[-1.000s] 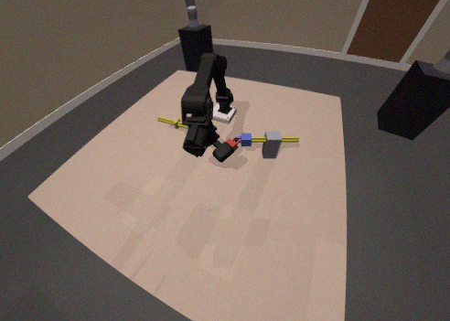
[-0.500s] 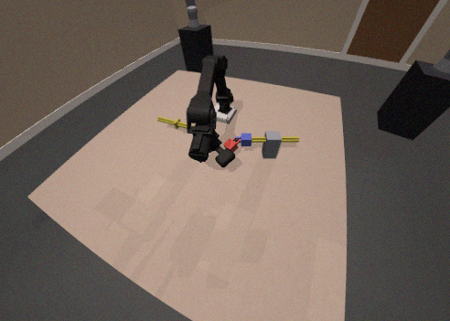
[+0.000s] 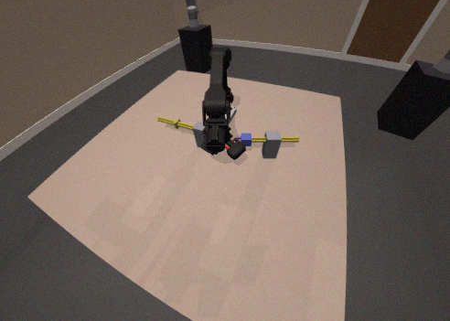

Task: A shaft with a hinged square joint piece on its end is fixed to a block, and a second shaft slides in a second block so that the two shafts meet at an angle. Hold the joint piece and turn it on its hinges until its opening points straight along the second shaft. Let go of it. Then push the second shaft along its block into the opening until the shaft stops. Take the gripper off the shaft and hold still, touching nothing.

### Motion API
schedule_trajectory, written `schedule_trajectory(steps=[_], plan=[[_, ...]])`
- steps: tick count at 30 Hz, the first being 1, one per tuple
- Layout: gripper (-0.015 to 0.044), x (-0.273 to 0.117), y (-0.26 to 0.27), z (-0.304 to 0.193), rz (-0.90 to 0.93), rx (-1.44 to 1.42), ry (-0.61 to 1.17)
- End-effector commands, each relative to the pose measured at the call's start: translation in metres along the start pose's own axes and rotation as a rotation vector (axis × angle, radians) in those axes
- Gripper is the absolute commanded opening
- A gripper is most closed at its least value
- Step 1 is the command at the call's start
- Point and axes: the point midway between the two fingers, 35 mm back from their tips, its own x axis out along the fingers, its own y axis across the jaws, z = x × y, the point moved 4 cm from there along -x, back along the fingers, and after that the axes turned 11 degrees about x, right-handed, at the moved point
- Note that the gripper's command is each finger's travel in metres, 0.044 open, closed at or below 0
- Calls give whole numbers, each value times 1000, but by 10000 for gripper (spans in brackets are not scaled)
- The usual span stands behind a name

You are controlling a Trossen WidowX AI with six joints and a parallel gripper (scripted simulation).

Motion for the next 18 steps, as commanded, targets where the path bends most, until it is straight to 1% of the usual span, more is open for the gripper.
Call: schedule_trajectory(steps=[1,18], plan=[[440,1,-3,-12,8,2,-1],[440,24,-2,-12,8,2,0]])
